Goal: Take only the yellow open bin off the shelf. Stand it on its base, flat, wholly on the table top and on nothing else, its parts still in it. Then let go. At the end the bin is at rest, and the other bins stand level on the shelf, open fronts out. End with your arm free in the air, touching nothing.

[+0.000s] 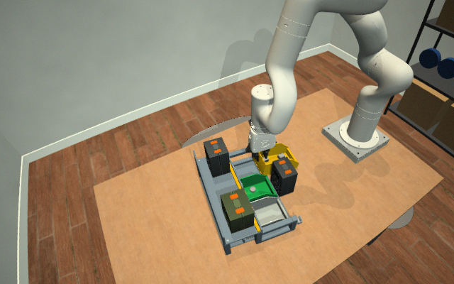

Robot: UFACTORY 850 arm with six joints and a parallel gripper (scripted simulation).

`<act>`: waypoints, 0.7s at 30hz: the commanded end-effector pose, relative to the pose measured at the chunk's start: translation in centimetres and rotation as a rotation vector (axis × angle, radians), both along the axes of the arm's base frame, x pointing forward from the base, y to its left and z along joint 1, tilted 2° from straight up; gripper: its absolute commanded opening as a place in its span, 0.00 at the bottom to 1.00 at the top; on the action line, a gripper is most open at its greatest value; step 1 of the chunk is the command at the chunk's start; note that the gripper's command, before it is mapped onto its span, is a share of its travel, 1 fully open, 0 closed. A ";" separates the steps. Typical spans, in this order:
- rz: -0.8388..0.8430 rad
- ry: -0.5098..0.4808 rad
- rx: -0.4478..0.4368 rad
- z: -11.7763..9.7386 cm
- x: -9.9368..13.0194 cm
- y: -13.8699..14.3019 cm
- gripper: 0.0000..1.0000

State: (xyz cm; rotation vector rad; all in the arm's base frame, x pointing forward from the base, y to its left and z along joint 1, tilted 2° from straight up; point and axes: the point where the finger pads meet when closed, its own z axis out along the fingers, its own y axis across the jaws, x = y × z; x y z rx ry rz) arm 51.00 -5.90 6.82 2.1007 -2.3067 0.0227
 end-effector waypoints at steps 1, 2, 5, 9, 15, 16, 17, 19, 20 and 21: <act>0.000 -0.001 0.000 -0.6 0.0 0.0 0.33; 0.000 -0.001 0.000 -0.8 0.0 0.0 0.33; 0.000 -0.001 0.000 -0.8 0.0 0.0 0.33; 0.000 -0.001 0.000 -0.8 0.0 0.0 0.33; 0.000 -0.001 0.000 -0.8 0.0 0.0 0.00; 0.000 -0.001 0.000 -0.8 0.0 0.0 0.00; 0.000 -0.001 0.000 -0.8 0.0 0.0 0.00; 0.000 -0.001 0.000 -0.8 0.0 0.0 0.00; 0.000 -0.001 0.000 -0.8 0.0 0.0 0.00; 0.000 -0.001 0.000 -0.8 0.0 0.0 0.00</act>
